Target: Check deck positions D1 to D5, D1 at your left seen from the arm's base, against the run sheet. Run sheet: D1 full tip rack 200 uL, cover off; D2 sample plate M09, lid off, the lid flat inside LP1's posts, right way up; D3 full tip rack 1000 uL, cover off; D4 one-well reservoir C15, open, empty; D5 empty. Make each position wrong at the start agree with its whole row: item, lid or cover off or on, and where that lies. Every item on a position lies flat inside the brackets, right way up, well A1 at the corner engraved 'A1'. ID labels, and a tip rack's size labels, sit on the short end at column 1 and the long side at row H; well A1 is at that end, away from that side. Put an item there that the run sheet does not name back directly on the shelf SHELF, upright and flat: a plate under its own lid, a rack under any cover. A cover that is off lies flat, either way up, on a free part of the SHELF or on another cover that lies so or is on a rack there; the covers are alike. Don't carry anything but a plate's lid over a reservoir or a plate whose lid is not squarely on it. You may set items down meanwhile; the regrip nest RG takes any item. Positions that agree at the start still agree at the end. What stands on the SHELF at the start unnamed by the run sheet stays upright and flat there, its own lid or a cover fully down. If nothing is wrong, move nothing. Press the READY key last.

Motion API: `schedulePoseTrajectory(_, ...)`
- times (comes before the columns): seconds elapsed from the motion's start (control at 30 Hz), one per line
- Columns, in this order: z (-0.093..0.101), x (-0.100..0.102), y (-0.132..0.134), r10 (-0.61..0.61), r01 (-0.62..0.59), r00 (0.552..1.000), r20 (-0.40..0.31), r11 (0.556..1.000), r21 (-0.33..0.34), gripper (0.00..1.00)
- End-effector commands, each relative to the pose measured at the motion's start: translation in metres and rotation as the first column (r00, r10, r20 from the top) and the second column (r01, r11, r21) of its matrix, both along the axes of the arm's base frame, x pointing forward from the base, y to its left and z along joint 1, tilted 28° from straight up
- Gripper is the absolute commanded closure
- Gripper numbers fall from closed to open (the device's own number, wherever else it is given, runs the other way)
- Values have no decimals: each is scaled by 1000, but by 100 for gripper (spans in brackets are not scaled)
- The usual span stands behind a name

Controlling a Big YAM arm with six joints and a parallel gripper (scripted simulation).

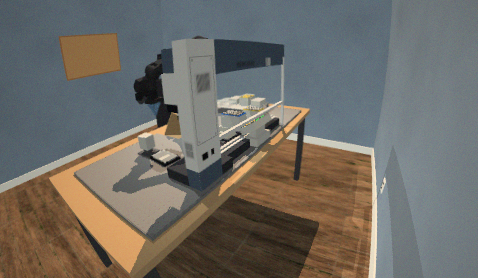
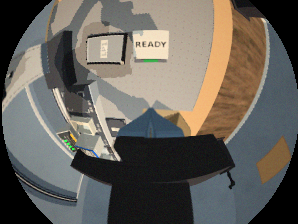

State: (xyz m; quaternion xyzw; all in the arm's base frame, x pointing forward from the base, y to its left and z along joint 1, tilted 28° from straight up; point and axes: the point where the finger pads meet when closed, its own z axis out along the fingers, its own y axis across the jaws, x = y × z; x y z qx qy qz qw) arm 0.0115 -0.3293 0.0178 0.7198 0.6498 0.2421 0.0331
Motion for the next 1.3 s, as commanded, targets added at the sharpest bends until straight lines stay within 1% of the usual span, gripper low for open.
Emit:
schedulePoseTrajectory(0.0,-5,2,-8,-11,11,1000,-5,1000,-24,100)
schedulePoseTrajectory(0.1,-6,4,-15,-6,6,1000,-6,999,-39,100)
schedulePoseTrajectory(0.13,-11,6,-6,-6,6,1000,-4,1000,-23,100)
schedulePoseTrajectory(0.23,-12,7,-5,-6,6,1000,-5,1000,-24,100)
schedulePoseTrajectory(0.27,-1,-2,-31,-23,22,1000,-12,996,-81,100)
schedulePoseTrajectory(0.33,-15,7,-9,-10,10,1000,-5,999,-32,100)
schedulePoseTrajectory(0.37,-19,10,-3,-6,6,1000,-4,1000,-21,100)
schedulePoseTrajectory(0.47,-22,11,-4,-6,6,1000,-4,1000,-24,100)
schedulePoseTrajectory(0.5,-21,11,-10,-6,6,1000,-6,999,-39,100)
schedulePoseTrajectory(0.53,-23,11,-10,-8,8,1000,-6,999,-38,100)
schedulePoseTrajectory(0.57,-27,12,-2,-11,11,1000,-4,1000,-23,100)
schedulePoseTrajectory(0.67,-31,15,0,-6,6,1000,-4,1000,-24,100)
schedulePoseTrajectory(0.7,-30,15,-8,-6,6,1000,-5,999,-39,100)
schedulePoseTrajectory(0.8,-31,16,-8,-6,6,1000,-5,999,-40,100)
schedulePoseTrajectory(0.83,-30,12,-3,-22,21,1000,-7,999,-45,100)
schedulePoseTrajectory(0.9,-39,18,3,-8,8,1000,-4,1000,-20,100)
schedulePoseTrajectory(1.0,-41,20,-3,-6,6,1000,-5,999,-35,100)
schedulePoseTrajectory(1.03,-44,21,2,-6,6,1000,-4,1000,-25,100)
schedulePoseTrajectory(1.1,-48,22,6,-8,8,1000,-4,1000,-20,100)
schedulePoseTrajectory(1.2,-50,23,-2,-8,7,1000,-5,999,-38,100)
schedulePoseTrajectory(1.27,-56,26,8,-6,6,1000,-4,1000,-20,100)
